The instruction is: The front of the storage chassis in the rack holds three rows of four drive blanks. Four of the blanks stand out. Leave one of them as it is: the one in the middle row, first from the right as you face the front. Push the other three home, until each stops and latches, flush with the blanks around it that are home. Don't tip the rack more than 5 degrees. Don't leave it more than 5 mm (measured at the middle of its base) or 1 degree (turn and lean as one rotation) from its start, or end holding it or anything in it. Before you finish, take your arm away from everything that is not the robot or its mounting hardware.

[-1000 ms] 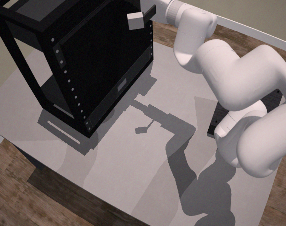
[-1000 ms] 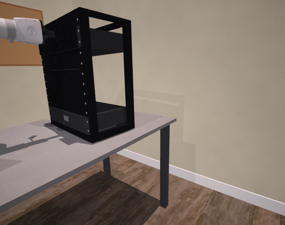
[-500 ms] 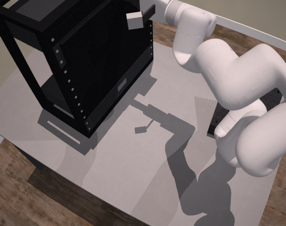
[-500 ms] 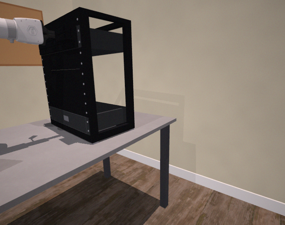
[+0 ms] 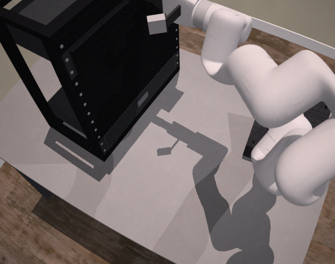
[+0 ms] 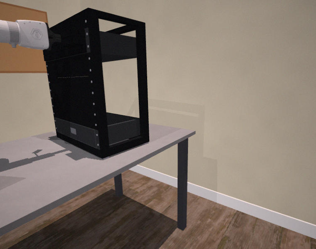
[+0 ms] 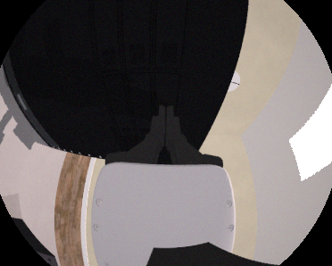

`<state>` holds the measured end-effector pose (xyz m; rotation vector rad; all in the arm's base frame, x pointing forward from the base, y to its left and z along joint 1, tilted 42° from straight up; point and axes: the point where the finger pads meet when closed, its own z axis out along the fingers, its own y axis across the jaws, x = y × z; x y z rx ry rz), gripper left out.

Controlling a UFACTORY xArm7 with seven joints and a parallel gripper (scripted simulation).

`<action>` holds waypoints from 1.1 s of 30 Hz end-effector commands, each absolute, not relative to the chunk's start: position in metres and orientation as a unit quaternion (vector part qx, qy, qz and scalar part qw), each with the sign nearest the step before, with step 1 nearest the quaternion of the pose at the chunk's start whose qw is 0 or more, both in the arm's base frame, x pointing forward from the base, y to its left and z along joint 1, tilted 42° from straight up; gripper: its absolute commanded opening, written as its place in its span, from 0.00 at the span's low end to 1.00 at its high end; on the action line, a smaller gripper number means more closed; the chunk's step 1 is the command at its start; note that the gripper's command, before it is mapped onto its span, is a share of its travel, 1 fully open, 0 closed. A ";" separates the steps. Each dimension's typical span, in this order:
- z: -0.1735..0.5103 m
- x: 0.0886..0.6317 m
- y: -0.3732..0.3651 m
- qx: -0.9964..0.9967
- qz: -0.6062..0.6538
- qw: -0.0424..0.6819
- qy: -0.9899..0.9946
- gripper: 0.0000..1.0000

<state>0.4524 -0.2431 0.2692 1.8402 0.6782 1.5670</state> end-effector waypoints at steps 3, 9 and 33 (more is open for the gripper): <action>0.271 0.454 -0.244 0.696 0.594 0.312 0.257 0.00; 0.271 0.456 -0.243 0.696 0.594 0.312 0.257 0.00; 0.274 0.429 -0.238 0.696 0.594 0.312 0.257 0.00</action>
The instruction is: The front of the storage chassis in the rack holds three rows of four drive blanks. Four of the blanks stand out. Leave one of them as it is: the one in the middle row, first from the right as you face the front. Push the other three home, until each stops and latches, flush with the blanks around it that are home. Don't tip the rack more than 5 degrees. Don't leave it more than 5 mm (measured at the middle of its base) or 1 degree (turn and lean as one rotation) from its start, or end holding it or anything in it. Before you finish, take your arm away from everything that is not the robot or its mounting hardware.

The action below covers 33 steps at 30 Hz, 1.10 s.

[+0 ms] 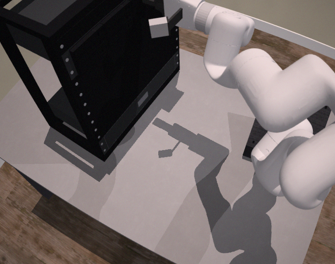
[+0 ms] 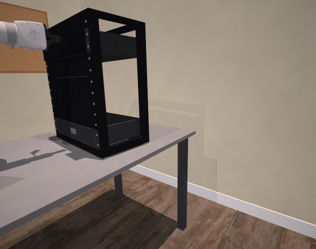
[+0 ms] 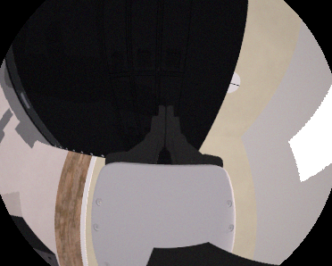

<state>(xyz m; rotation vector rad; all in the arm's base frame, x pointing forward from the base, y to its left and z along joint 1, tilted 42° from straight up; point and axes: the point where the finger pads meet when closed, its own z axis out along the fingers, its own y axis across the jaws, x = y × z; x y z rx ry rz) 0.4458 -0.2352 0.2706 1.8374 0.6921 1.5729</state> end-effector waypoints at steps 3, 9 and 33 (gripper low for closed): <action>0.275 0.412 -0.236 0.696 0.594 0.312 0.257 0.00; 0.279 0.378 -0.231 0.696 0.594 0.312 0.257 0.00; 0.267 0.357 -0.244 0.696 0.594 0.312 0.257 0.00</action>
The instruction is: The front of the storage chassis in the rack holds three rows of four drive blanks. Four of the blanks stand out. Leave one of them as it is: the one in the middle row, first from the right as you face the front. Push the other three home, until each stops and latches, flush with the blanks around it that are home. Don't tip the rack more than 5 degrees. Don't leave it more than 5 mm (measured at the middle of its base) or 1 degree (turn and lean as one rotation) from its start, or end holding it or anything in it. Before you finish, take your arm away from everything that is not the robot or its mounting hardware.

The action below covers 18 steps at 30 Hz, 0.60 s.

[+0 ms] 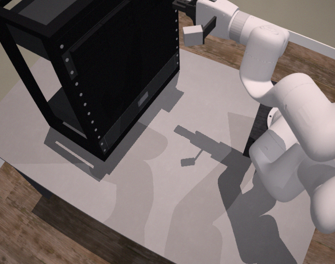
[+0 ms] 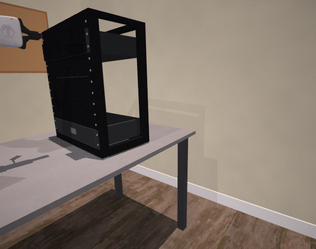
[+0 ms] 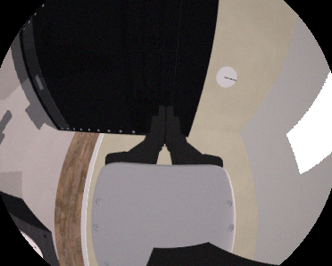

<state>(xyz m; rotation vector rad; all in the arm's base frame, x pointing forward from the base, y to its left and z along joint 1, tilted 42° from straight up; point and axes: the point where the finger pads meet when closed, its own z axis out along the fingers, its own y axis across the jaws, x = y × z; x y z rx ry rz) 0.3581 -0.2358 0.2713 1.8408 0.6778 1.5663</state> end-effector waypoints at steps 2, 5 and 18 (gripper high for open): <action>0.261 0.354 -0.252 0.696 0.594 0.312 0.257 0.00; 0.250 0.351 -0.265 0.696 0.594 0.312 0.257 0.00; 0.215 0.339 -0.307 0.696 0.594 0.312 0.257 0.00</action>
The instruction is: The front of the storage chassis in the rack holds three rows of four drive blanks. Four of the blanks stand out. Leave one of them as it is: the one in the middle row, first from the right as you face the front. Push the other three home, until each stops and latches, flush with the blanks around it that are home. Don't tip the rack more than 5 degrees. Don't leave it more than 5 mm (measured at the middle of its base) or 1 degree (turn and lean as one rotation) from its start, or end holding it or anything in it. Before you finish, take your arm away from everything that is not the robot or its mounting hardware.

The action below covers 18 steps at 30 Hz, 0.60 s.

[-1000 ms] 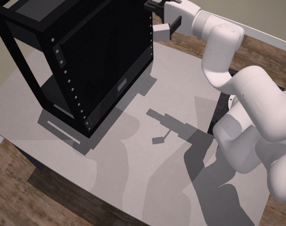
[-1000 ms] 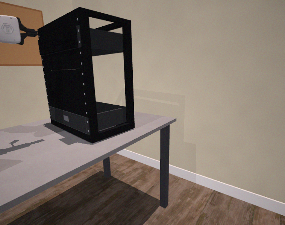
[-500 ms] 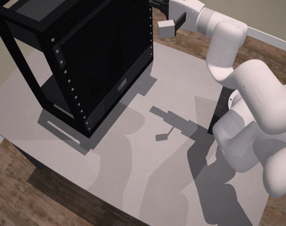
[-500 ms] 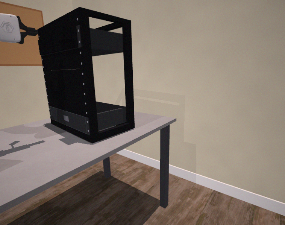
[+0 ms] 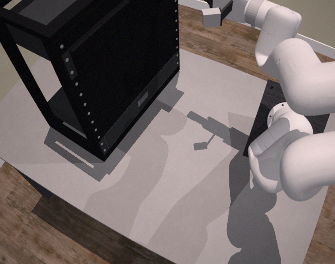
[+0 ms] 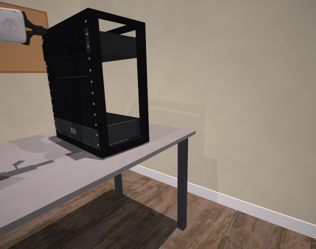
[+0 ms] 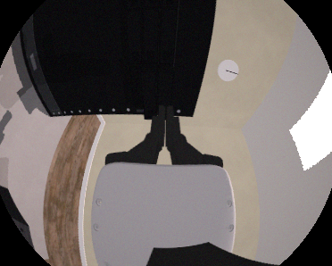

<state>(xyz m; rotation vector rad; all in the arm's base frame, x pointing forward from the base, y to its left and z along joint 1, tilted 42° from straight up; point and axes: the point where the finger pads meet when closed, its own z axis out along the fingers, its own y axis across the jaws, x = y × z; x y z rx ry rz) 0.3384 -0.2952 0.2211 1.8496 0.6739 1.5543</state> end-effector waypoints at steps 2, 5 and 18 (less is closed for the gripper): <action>0.212 0.338 -0.310 0.696 0.594 0.312 0.257 0.00; 0.210 0.337 -0.312 0.696 0.594 0.312 0.257 0.00; 0.207 0.365 -0.316 0.696 0.594 0.312 0.257 0.00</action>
